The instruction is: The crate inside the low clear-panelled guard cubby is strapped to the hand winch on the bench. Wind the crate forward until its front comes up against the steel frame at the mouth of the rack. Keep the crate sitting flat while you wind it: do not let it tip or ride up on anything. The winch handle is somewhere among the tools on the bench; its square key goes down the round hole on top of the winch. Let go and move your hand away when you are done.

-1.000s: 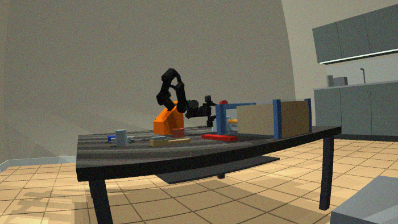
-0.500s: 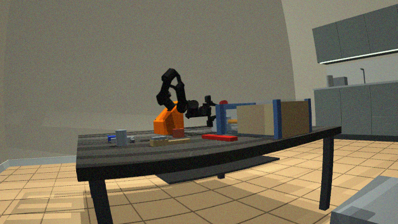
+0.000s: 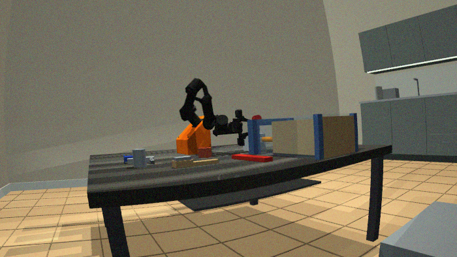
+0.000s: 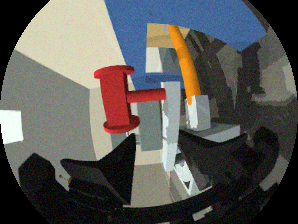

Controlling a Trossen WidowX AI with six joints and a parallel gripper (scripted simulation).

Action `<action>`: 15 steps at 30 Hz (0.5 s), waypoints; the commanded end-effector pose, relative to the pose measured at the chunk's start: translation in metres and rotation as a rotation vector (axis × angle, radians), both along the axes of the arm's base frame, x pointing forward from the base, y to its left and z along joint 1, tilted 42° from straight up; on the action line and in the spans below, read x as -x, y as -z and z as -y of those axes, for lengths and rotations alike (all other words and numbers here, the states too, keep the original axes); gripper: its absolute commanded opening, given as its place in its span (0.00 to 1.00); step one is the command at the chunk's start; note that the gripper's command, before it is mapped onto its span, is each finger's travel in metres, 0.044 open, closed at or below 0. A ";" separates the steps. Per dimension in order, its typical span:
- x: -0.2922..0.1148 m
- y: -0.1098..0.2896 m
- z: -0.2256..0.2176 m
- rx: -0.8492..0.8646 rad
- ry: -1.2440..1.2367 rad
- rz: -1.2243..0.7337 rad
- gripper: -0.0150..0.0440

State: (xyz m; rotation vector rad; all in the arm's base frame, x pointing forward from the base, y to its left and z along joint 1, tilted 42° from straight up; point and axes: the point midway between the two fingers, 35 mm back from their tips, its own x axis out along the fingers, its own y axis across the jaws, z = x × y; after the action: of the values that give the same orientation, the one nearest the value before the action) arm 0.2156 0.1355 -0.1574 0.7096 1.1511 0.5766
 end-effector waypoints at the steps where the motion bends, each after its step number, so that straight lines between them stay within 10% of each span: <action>1: 0.000 0.000 0.001 0.003 0.000 -0.001 0.66; 15: 0.035 -0.067 0.078 0.005 -0.001 -0.007 0.66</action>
State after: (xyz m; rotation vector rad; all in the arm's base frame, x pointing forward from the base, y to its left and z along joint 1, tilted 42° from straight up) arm 0.2045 0.0841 -0.1311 0.6827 1.1951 0.5431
